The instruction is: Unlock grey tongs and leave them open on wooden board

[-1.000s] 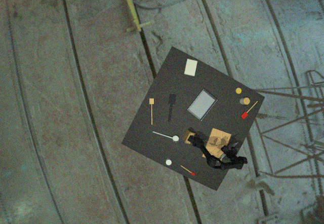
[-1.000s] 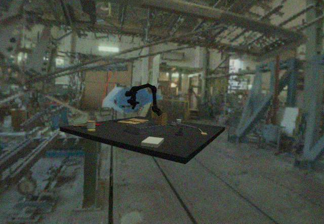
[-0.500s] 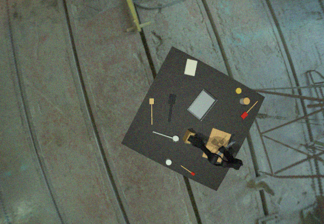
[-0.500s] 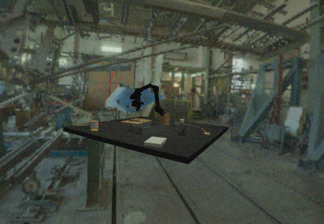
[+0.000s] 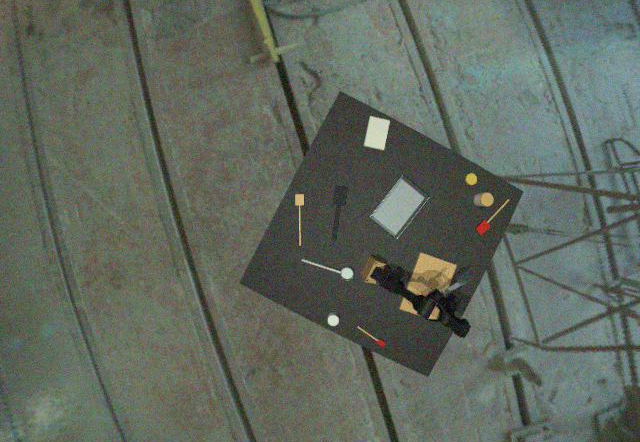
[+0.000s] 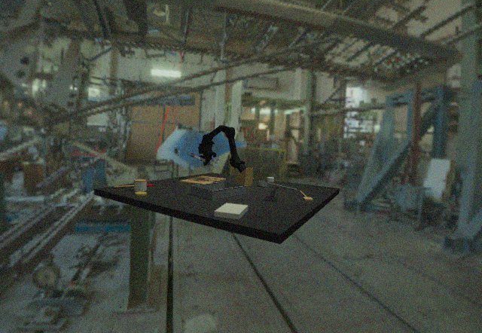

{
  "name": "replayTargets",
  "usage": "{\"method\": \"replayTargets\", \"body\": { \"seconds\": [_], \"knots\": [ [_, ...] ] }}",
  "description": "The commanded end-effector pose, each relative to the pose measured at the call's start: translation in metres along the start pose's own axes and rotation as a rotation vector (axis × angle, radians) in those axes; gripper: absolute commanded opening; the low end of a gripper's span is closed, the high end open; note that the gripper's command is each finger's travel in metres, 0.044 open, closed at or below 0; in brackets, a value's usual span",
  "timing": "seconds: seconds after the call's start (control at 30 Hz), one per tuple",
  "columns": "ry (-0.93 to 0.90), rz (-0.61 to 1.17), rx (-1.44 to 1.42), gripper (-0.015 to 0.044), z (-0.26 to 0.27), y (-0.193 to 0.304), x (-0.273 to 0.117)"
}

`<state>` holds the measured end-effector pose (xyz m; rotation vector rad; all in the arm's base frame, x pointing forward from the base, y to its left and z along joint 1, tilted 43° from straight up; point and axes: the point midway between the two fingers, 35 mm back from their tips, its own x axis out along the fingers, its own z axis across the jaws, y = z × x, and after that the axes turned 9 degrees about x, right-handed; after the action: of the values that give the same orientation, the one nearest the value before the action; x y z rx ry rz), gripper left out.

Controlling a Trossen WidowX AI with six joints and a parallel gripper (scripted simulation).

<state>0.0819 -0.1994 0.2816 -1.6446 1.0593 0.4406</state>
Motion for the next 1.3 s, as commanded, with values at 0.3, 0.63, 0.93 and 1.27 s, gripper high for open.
{"method": "replayTargets", "body": {
  "seconds": [0.3,0.63,0.93,1.27],
  "knots": [
    [0.017,-0.275,-0.023,-0.0150,-0.003,0.000,-0.006],
    [0.134,-0.470,-0.048,-0.0150,-0.015,0.000,-0.022],
    [0.249,-0.583,-0.069,-0.0150,-0.024,0.002,-0.036],
    [0.249,-0.583,-0.069,-0.0150,-0.024,0.002,-0.036]
  ]
}}
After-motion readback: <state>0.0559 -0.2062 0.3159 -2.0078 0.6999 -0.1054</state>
